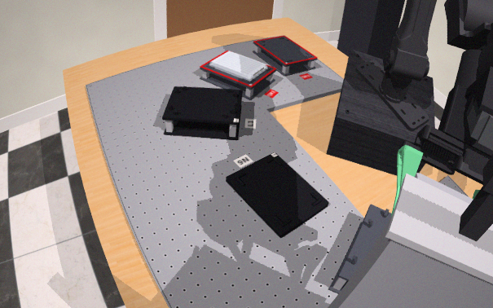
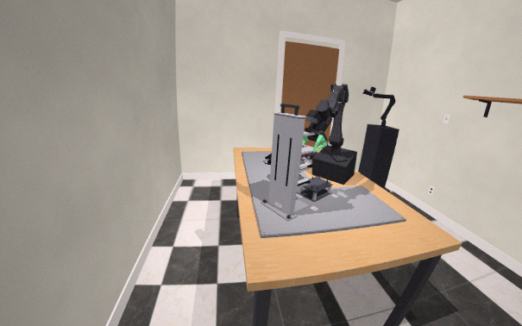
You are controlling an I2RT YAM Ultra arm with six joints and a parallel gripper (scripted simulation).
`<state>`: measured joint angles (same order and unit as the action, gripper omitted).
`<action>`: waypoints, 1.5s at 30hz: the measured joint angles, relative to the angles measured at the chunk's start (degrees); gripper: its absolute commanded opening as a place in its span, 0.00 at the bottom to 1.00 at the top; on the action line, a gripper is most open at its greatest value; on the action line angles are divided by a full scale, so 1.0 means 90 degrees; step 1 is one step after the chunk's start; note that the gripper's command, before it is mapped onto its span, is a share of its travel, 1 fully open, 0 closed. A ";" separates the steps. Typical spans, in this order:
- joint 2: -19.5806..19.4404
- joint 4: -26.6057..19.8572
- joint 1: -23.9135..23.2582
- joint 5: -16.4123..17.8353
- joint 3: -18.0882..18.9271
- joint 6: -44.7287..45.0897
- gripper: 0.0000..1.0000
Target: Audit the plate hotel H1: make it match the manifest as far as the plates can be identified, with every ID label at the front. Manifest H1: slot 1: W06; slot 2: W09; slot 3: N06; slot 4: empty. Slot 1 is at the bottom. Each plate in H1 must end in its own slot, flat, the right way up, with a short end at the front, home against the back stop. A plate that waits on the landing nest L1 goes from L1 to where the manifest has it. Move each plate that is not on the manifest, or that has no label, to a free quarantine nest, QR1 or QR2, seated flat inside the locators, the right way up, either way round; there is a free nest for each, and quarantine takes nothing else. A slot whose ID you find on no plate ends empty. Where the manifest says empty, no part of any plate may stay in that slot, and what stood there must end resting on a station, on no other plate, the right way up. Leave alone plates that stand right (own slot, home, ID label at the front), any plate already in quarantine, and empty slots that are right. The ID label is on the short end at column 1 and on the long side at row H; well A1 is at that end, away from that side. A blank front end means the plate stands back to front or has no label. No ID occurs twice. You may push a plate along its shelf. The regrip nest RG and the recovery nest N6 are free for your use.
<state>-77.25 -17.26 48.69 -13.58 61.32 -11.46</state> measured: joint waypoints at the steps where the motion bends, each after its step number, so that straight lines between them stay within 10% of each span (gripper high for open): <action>1: 0.0000 0.0000 0.0000 0.0000 0.0000 0.0000 0.86; 45: 0.0168 -0.0061 0.0058 -0.0022 -0.0100 -0.0024 0.86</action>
<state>-75.75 -17.80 49.21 -13.78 60.42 -11.68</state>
